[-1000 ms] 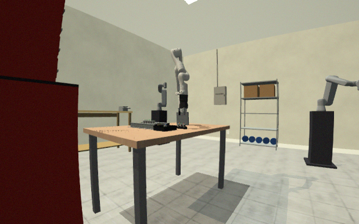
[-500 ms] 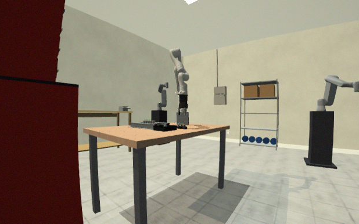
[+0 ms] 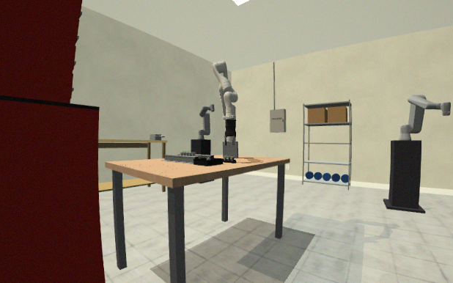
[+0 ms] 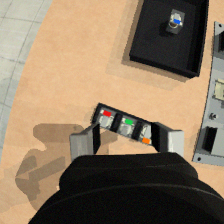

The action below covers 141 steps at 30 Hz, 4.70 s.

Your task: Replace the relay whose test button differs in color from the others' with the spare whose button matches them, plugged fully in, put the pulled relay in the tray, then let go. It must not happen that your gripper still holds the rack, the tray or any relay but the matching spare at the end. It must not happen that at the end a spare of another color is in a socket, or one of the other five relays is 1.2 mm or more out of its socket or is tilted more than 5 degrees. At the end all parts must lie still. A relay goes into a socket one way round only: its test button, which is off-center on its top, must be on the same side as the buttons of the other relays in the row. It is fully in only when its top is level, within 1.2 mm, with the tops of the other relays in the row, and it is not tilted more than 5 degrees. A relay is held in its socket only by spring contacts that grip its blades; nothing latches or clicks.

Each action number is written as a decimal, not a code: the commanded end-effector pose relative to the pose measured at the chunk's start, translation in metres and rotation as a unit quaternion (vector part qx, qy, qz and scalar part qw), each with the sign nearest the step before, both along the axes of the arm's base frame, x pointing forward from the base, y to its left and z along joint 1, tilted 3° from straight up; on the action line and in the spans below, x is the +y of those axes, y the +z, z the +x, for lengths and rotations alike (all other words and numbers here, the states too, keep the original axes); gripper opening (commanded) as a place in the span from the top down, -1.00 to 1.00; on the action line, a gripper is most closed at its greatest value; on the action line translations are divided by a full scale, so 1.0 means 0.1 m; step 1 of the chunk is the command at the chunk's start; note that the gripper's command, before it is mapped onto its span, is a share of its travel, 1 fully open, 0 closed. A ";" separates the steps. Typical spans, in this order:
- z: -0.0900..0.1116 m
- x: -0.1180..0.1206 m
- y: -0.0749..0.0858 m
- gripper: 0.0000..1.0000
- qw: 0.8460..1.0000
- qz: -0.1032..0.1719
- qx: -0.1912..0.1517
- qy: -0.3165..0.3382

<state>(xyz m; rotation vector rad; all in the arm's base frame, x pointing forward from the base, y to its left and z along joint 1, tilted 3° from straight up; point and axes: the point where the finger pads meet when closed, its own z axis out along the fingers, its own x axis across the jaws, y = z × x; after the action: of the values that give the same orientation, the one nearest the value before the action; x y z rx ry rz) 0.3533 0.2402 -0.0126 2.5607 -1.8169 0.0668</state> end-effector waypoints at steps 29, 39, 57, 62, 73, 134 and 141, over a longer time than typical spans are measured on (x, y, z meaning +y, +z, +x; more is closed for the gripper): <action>-0.01 -0.05 -0.01 -1.00 0.985 -0.010 0.009 0.170; -0.02 -0.04 -0.01 -1.00 0.977 -0.011 0.011 0.215; 0.00 -0.01 0.00 -1.00 0.946 -0.014 0.013 0.324; 0.01 -0.01 0.00 -1.00 0.933 -0.015 0.014 0.360; 0.00 -0.01 0.00 -1.00 0.909 -0.017 0.015 0.415; 0.01 -0.05 -0.68 -1.00 0.833 -0.021 0.022 0.553; 0.03 -0.06 -0.69 -1.00 0.832 -0.023 0.020 0.553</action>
<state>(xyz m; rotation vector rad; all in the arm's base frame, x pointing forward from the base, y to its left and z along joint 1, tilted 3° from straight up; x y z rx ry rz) 0.3569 0.2329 -0.0790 3.1003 -0.0899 0.0427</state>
